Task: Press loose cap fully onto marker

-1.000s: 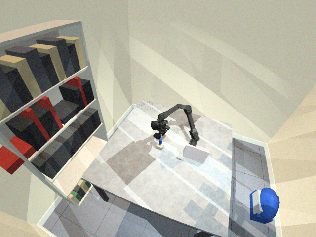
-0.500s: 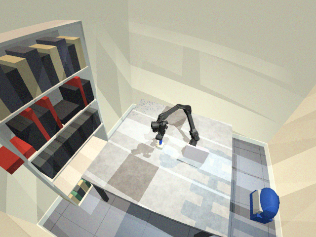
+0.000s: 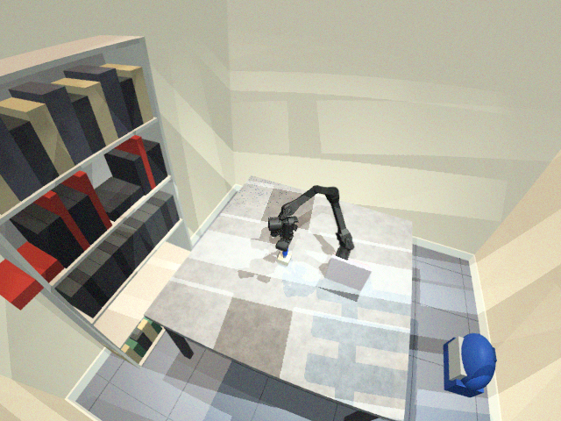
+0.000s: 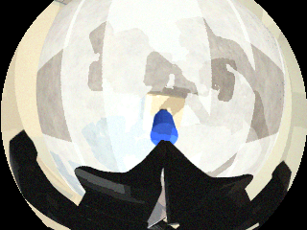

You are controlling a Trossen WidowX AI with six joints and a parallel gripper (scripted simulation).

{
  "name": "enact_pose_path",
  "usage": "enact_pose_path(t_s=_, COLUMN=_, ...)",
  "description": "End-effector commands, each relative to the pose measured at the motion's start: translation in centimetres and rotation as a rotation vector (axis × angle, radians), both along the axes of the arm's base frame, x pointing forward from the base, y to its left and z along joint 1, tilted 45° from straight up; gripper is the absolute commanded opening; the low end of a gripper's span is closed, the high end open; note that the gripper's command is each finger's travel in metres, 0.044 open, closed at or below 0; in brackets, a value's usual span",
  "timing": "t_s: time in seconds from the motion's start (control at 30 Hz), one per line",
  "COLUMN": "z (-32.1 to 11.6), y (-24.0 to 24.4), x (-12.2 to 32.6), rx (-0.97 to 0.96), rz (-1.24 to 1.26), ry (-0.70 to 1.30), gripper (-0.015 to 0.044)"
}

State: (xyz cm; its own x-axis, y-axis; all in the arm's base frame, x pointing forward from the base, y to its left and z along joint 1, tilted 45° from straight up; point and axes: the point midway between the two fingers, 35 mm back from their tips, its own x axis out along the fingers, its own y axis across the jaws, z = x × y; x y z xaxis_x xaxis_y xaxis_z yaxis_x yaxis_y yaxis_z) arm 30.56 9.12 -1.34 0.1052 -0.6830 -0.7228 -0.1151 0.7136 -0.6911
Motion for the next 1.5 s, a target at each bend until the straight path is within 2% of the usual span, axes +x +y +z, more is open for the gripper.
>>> enact_pose_path(t_s=0.0, z=-0.5, y=-0.5, x=0.0, rx=-0.007, rz=0.003, ry=0.007, gripper=0.0000)
enact_pose_path(t_s=0.77, z=-1.7, y=-1.5, x=0.4, rx=0.003, rz=0.005, ry=-0.006, gripper=0.0000)
enact_pose_path(t_s=0.83, z=-1.0, y=-0.8, x=0.4, rx=0.004, rz=0.005, ry=-0.006, gripper=0.0000)
enact_pose_path(t_s=1.03, z=4.6, y=4.6, x=-0.5, rx=0.004, rz=0.005, ry=-0.003, gripper=0.0000)
enact_pose_path(t_s=1.2, z=4.7, y=4.7, x=-0.6, rx=0.004, rz=0.005, ry=-0.003, gripper=0.0000)
enact_pose_path(t_s=1.47, z=4.7, y=4.7, x=-0.6, rx=0.004, rz=0.005, ry=-0.003, gripper=0.0210)
